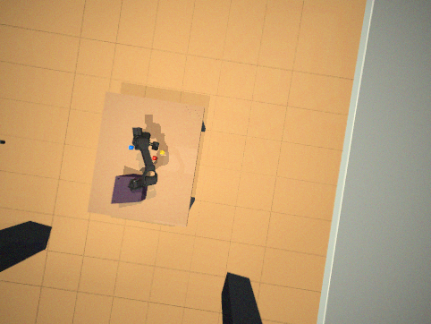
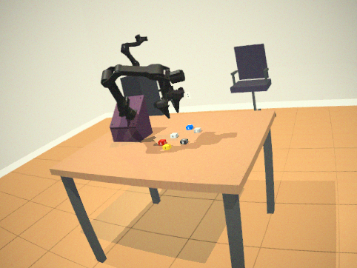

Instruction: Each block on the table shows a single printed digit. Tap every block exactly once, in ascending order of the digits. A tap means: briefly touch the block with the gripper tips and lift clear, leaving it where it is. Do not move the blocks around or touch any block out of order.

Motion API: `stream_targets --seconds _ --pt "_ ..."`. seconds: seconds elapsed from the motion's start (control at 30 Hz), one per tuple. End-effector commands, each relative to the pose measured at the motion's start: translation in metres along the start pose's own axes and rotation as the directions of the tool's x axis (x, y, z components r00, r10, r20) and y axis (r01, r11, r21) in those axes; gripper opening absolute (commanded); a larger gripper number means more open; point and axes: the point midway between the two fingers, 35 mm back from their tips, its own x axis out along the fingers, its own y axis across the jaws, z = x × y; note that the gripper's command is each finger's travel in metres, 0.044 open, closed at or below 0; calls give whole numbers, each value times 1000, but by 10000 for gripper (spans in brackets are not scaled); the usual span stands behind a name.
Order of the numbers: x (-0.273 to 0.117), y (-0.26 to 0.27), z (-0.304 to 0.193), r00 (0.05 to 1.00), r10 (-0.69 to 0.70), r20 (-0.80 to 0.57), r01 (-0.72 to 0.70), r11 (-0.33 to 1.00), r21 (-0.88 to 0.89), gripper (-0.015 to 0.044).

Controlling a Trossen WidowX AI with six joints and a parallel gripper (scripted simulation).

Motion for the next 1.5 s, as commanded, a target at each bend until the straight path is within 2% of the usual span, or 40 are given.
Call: stream_targets --seconds 0.0,0.83,1.1,1.47 --pt "28 -48 -33 997 -24 -72 19 997 -79 400" --pt "29 -50 -36 997 -25 -76 19 996 -82 400" --pt "25 -5 -112 997 -23 -80 16 996 -86 400" --pt "25 -4 -114 997 -24 -80 17 996 -86 400"
